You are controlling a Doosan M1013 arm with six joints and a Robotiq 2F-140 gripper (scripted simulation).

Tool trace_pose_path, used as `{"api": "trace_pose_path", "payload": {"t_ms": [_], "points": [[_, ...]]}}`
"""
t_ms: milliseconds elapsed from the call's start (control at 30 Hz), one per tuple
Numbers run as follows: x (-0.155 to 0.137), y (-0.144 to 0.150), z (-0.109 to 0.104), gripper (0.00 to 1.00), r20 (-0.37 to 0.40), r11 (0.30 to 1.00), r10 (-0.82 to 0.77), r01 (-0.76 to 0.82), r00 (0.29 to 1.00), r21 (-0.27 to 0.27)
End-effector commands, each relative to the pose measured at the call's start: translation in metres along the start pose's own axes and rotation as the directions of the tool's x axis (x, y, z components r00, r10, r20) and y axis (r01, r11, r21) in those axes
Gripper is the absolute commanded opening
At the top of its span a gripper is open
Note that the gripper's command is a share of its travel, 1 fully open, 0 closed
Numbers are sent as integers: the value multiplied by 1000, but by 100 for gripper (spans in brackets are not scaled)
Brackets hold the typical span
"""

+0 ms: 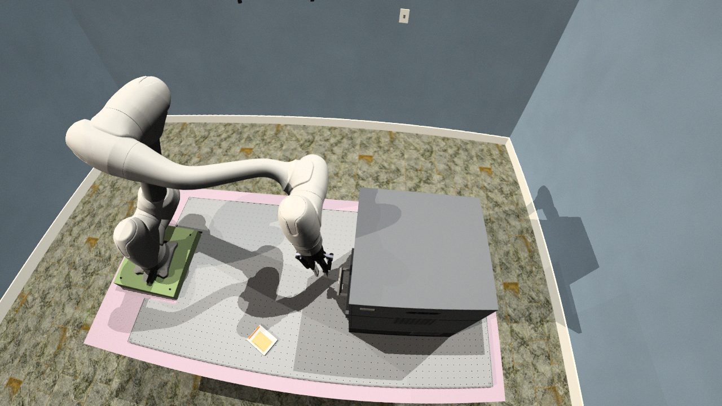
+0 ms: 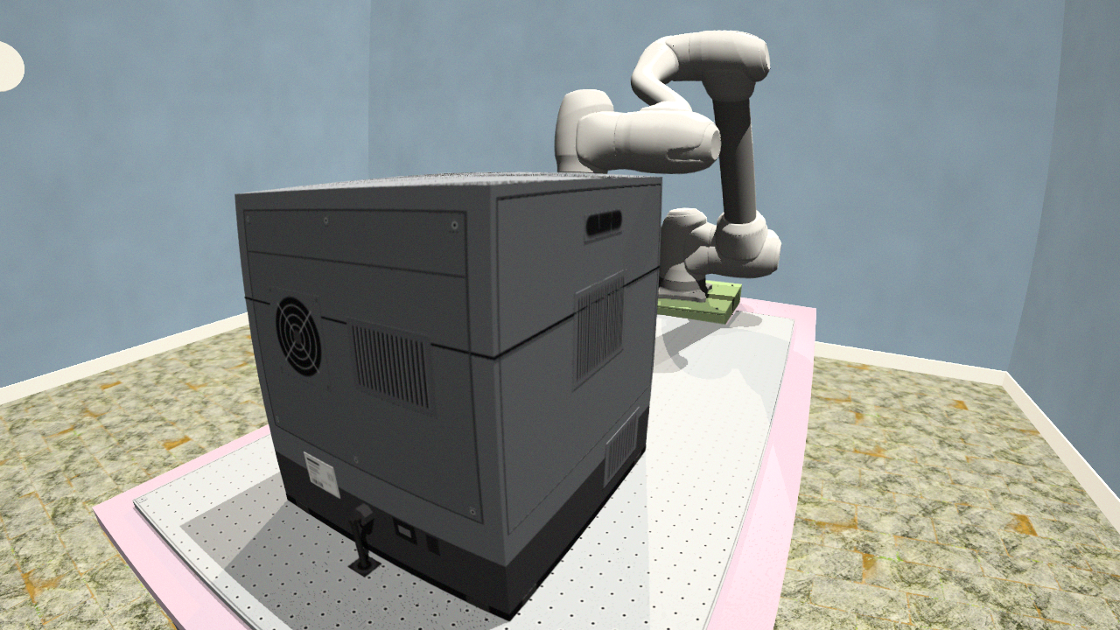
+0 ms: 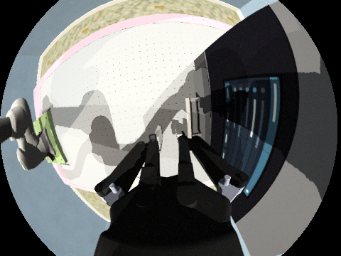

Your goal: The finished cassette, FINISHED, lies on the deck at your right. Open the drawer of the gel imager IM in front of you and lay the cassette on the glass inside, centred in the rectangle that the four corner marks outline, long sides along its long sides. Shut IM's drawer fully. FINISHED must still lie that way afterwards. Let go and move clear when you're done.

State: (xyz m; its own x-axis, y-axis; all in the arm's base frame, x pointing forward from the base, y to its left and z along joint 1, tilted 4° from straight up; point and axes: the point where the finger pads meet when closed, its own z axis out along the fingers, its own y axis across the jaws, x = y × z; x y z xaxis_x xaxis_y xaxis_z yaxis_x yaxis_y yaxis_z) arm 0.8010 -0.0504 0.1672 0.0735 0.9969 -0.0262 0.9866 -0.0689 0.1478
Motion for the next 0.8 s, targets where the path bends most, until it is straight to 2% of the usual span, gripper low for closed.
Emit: {"api": "trace_pose_path", "payload": {"t_ms": [0,333,767], "points": [[0,14,4,27,0,1000,0,0,1000,0],[1,62,17,27,0,1000,0,0,1000,0],[1,62,18,27,0,1000,0,0,1000,0]]}}
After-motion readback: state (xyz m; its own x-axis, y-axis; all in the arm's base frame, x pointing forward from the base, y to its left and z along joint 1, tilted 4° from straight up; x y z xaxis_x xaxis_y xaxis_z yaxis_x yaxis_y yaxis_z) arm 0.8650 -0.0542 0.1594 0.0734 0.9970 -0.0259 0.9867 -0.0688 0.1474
